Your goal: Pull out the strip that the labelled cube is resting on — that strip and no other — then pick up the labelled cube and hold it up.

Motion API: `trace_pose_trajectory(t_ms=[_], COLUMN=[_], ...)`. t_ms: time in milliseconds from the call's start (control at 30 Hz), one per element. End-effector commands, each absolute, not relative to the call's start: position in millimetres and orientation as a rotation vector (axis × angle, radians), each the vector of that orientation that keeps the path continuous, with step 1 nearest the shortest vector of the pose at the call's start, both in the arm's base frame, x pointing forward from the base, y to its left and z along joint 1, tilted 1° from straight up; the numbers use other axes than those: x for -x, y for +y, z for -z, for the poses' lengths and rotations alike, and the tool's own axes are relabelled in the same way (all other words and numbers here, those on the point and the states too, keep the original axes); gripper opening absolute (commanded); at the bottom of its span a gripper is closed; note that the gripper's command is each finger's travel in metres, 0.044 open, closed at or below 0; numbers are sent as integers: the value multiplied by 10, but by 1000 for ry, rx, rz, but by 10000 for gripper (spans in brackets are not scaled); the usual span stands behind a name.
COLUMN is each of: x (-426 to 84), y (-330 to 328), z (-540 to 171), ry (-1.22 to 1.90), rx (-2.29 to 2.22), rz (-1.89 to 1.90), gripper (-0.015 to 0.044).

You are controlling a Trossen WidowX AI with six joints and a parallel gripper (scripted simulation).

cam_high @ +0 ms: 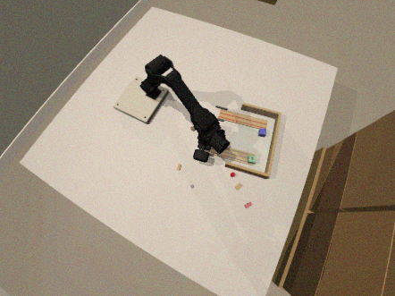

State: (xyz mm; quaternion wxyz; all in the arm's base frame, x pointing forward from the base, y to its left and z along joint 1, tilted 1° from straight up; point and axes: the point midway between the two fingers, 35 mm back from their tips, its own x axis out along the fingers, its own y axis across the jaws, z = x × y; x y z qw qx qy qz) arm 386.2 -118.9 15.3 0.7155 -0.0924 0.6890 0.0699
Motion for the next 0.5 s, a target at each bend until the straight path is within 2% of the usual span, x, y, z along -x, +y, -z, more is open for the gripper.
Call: trace_pose_trajectory(t_ms=[0,467], x=[-3737,-3534], y=[-1209,-1253], z=[-90,-76], ry=[1547,1549], rx=[196,196], rz=[-160,-160], gripper=[0,0])
